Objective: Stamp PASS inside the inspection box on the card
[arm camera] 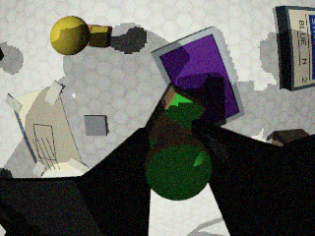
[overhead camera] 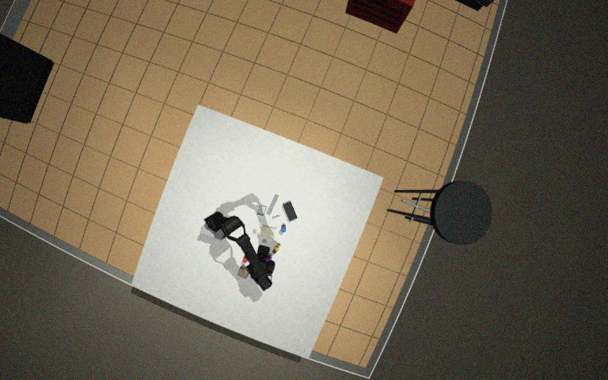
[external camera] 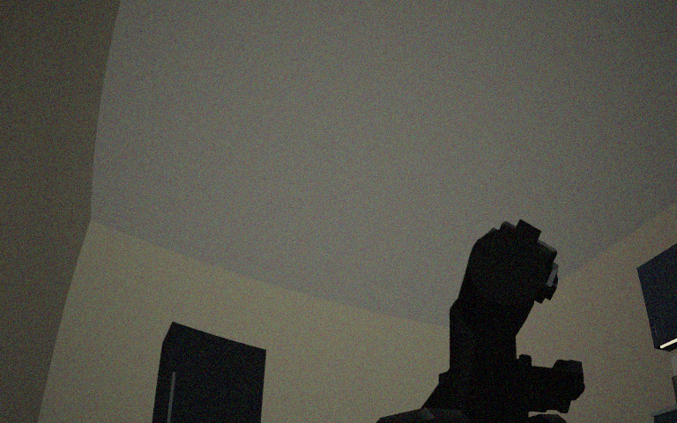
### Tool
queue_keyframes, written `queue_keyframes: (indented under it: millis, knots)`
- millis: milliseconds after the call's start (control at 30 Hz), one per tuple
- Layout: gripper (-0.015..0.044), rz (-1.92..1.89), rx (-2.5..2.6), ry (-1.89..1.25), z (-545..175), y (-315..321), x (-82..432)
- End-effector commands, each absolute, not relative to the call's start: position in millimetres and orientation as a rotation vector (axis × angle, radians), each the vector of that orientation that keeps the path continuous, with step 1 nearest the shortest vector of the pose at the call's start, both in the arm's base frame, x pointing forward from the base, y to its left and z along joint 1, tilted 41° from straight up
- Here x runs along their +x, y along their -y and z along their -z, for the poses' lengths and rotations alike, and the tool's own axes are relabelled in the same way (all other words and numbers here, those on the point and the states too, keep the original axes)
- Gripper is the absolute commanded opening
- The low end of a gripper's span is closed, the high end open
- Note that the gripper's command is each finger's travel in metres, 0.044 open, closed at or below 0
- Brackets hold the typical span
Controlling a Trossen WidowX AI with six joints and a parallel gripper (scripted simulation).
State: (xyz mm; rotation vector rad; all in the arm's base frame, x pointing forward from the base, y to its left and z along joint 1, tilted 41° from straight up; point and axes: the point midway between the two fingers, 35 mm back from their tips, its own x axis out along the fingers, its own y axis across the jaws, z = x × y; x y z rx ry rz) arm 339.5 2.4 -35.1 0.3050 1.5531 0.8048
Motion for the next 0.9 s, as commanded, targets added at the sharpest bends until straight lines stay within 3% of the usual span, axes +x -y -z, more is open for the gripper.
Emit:
queue_keyframes:
  millis: [0,867]
  knots:
    - [0.0,-0.846,0.263,-1.519,18.7,-15.5,333.5]
    - [0.0,-1.092,0.034,-1.355,-49.9,-90.0,265.0]
